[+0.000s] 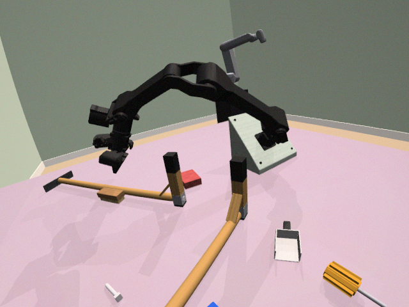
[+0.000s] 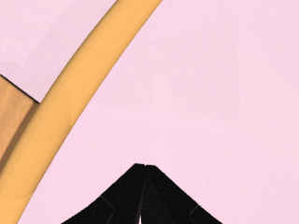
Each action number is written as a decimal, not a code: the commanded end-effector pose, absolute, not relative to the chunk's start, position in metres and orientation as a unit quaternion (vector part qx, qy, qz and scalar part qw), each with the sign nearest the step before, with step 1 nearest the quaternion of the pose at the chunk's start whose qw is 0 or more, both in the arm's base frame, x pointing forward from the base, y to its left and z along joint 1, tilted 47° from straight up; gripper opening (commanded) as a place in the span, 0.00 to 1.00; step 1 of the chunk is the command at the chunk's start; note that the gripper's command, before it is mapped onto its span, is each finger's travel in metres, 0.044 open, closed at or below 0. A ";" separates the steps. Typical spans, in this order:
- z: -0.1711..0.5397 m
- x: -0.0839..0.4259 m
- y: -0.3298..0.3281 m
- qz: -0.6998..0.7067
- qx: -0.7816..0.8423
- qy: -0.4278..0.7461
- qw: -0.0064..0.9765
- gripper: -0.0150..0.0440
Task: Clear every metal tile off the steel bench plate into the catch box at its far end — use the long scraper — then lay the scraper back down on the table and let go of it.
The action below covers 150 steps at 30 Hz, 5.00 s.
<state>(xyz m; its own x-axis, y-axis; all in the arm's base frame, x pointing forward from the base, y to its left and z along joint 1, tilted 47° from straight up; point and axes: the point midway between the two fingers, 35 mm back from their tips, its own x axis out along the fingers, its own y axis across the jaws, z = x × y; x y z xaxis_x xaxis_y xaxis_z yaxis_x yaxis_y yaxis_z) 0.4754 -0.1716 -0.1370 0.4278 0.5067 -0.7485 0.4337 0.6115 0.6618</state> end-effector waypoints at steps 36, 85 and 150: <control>-0.154 0.486 -0.133 0.040 0.438 0.535 0.721 0.25; -0.131 0.524 -0.115 0.041 0.438 0.535 0.721 0.25; -0.062 0.525 -0.180 0.035 0.439 0.531 0.724 0.25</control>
